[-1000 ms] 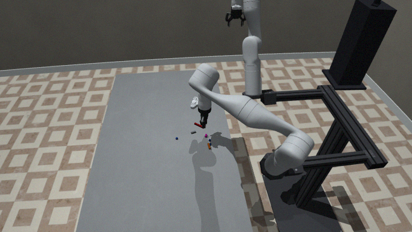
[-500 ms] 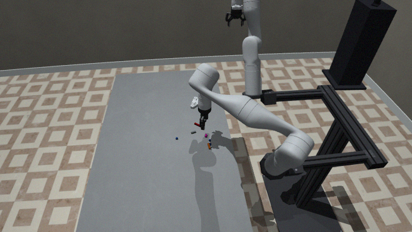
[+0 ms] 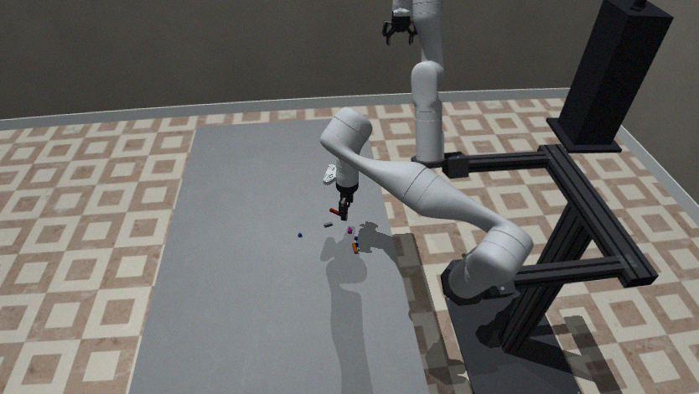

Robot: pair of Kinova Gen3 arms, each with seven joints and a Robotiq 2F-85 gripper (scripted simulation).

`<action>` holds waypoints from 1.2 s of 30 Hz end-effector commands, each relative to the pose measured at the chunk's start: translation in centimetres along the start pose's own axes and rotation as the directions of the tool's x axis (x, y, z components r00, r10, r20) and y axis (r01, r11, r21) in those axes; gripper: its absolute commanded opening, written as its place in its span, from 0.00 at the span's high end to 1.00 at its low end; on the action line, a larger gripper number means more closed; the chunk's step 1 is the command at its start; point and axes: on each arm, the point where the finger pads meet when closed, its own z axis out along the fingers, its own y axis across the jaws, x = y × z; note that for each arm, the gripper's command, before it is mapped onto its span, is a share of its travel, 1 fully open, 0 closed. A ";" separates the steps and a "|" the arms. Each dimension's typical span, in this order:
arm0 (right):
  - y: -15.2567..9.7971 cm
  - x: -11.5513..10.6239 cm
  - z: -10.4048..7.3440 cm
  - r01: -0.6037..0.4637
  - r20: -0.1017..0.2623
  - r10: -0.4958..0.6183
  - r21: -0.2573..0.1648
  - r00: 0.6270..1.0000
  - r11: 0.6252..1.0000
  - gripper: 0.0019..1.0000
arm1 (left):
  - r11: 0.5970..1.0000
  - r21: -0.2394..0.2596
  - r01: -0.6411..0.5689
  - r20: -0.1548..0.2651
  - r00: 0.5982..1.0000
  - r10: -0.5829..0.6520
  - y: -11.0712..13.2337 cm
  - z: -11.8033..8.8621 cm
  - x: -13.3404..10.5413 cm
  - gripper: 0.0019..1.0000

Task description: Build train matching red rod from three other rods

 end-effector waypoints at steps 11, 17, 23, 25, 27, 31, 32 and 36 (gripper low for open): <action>0.0 0.0 -0.1 0.000 0.001 0.000 0.000 1.000 1.000 0.00 | 1.000 -0.001 0.011 -0.001 1.000 -0.011 0.0 -0.1 0.0 0.00; 0.0 0.0 -0.1 0.000 0.001 0.000 0.000 1.000 1.000 0.00 | 0.999 0.001 0.047 0.002 0.999 -0.047 0.0 0.0 0.0 0.00; 0.0 0.0 -0.1 0.000 0.001 0.000 0.000 1.000 1.000 0.00 | 0.995 0.004 0.104 0.005 0.995 -0.104 0.0 0.2 -0.1 0.00; 0.0 0.0 -0.1 0.000 0.001 0.000 0.000 1.000 1.000 0.00 | 0.993 0.005 0.118 0.006 0.993 -0.118 0.0 0.2 -0.2 0.00; 0.0 0.0 -0.1 0.000 0.001 0.000 0.000 1.000 1.000 0.00 | 0.989 0.007 0.151 0.007 0.989 -0.151 0.0 0.3 -0.2 0.00; 0.0 0.0 -0.1 0.000 0.001 0.000 0.000 1.000 1.000 0.00 | 0.974 0.012 0.228 0.010 0.974 -0.228 0.0 0.5 -0.3 0.00; 0.0 0.0 -0.1 0.000 0.001 0.000 0.000 1.000 1.000 0.00 | 0.968 0.014 0.250 0.011 0.968 -0.250 -0.1 0.5 -0.4 0.00; 0.0 0.0 -0.1 0.000 0.001 0.000 0.000 1.000 1.000 0.00 | 0.938 0.020 0.347 0.013 0.938 -0.348 -0.1 0.8 -0.5 0.00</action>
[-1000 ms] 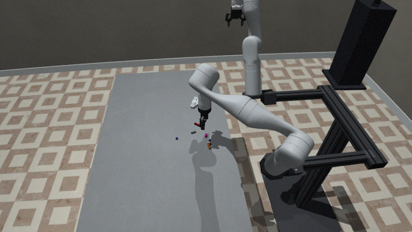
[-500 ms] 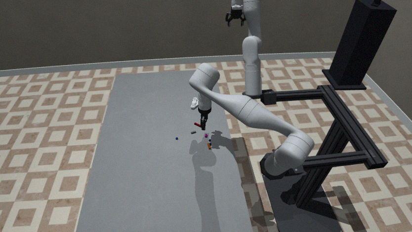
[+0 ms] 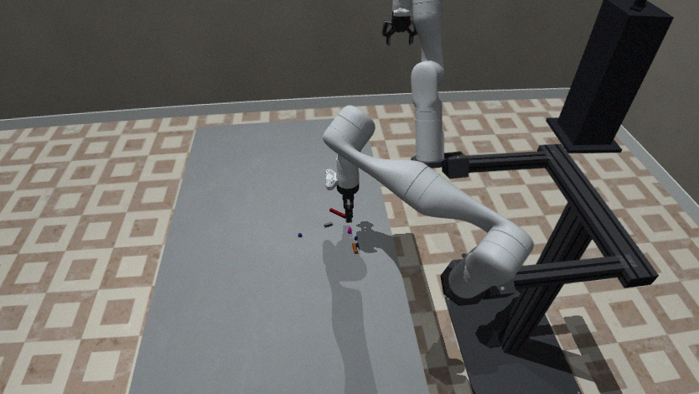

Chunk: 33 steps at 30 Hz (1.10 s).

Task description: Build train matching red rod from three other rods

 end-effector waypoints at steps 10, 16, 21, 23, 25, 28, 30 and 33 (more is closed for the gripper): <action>0.0 0.0 -0.1 0.000 0.001 0.000 0.000 1.000 1.000 0.00 | 0.945 0.014 0.326 0.004 0.945 -0.326 -0.1 0.6 -0.3 0.00; 0.0 0.0 -0.1 0.000 0.001 0.000 0.000 1.000 1.000 0.00 | 0.850 0.023 0.526 0.001 0.850 -0.526 0.0 1.1 -0.4 0.00; 0.0 0.0 -0.1 0.000 0.001 0.000 0.000 1.000 1.000 0.00 | 0.768 0.027 0.640 -0.002 0.768 -0.641 0.0 1.3 -0.5 0.00; 0.0 0.0 -0.1 0.000 0.001 0.000 0.000 1.000 1.000 0.00 | 0.740 0.028 0.672 -0.003 0.740 -0.672 0.0 1.4 -0.5 0.00; 0.0 0.0 -0.1 0.000 0.001 0.000 0.000 1.000 1.000 0.00 | 0.680 0.029 0.732 -0.005 0.681 -0.733 0.1 1.5 -0.5 0.00; 0.0 0.0 -0.1 0.000 0.001 0.000 0.000 1.000 1.000 0.00 | 0.592 0.029 0.805 -0.009 0.593 -0.805 0.2 1.6 -0.5 0.00; 0.0 0.0 -0.1 0.000 0.001 0.000 0.000 1.000 1.000 0.00 | 0.534 0.029 0.845 -0.011 0.535 -0.845 0.2 1.7 -0.5 0.00; 0.0 0.0 -0.1 0.000 0.001 0.000 0.000 1.000 1.000 0.00 | 0.442 0.028 0.897 -0.014 0.442 -0.897 0.3 1.9 -0.4 0.00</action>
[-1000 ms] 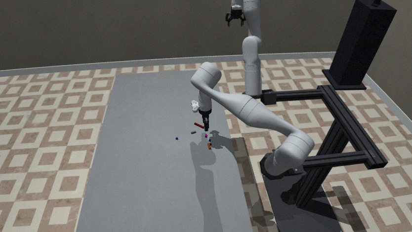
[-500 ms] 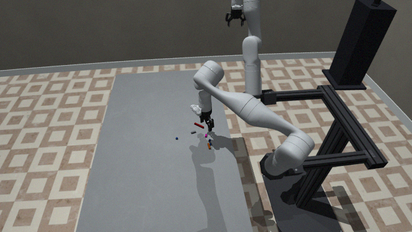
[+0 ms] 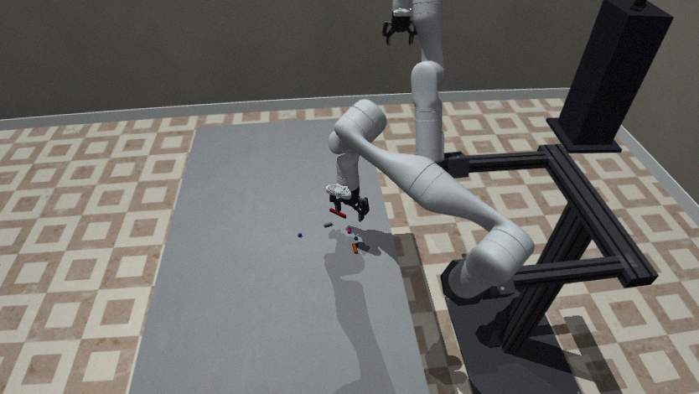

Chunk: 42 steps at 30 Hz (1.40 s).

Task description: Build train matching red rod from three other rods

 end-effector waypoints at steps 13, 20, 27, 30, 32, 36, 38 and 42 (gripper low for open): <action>0.0 0.0 -0.1 0.000 0.001 0.000 0.000 1.000 1.000 0.00 | 0.852 -0.014 0.523 0.007 0.852 -0.523 0.7 0.4 -0.5 0.00; 0.0 0.0 -0.1 0.000 0.001 0.000 0.000 1.000 1.000 0.00 | 0.697 -0.015 0.717 0.019 0.698 -0.716 1.2 0.5 -0.7 0.00; 0.0 0.0 -0.1 0.000 0.001 0.000 0.000 1.000 1.000 0.00 | 0.567 -0.014 0.824 0.029 0.567 -0.823 1.6 0.6 -0.9 0.00; 0.0 0.0 -0.1 0.000 0.001 0.000 0.000 1.000 1.000 0.00 | 0.490 -0.013 0.871 0.035 0.491 -0.871 1.8 0.6 -1.1 0.00; 0.0 0.0 -0.1 0.000 0.001 0.000 0.000 1.000 1.000 0.00 | 0.442 -0.011 0.897 0.039 0.442 -0.896 2.0 0.6 -1.1 0.00; 0.0 0.0 -0.1 0.000 0.001 0.000 0.000 1.000 1.000 0.00 | 0.354 -0.008 0.935 0.046 0.354 -0.934 2.2 0.6 -1.3 0.00; 0.0 0.0 -0.1 0.000 0.001 0.000 0.000 1.000 1.000 0.00 | 0.315 -0.006 0.949 0.049 0.315 -0.948 2.3 0.5 -1.3 0.00; 0.0 0.0 -0.1 0.000 0.001 0.000 0.000 1.000 1.000 0.00 | 0.280 -0.004 0.960 0.052 0.280 -0.958 2.4 0.5 -1.4 0.00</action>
